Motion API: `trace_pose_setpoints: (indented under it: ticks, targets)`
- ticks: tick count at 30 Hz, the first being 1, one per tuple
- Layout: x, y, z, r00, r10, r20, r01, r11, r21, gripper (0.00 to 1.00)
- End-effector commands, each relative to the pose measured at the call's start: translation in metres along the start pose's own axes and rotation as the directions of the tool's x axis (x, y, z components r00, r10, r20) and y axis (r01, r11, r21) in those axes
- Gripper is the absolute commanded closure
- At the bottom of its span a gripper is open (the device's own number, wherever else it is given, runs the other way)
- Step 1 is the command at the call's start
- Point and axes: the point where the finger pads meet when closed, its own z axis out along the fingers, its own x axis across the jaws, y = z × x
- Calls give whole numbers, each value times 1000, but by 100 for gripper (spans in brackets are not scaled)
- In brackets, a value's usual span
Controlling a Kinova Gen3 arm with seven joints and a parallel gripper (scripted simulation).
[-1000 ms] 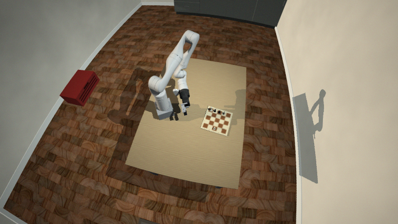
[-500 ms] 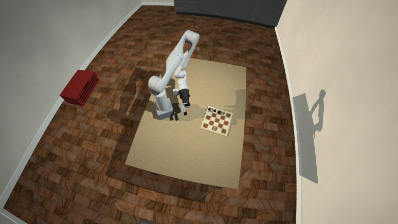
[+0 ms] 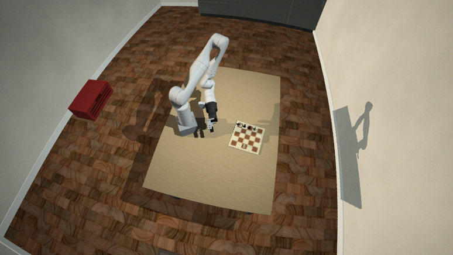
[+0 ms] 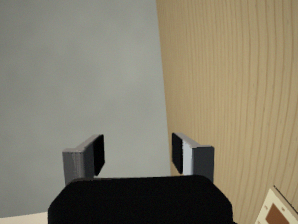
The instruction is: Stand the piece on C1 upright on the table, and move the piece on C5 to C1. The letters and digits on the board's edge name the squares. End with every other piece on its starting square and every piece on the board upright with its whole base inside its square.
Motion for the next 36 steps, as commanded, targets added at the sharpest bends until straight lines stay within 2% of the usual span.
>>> trace_pose_setpoints:
  ticks: [1,7,13,15,21,28,29,36]
  targets:
    - [0,2,3,1000,24,-19,-23,999,32,0]
    - [4,6,14,993,83,-79,-73,990,124,0]
    - [9,14,28,974,170,-152,-128,959,251,0]
    - [9,14,28,974,170,-152,-128,959,251,0]
    - [16,23,46,933,281,-223,-174,898,404,0]
    - [20,28,56,904,346,-253,-192,854,484,0]
    - [22,29,59,893,366,-261,-194,837,512,0]
    - [22,29,59,893,366,-261,-194,837,512,0]
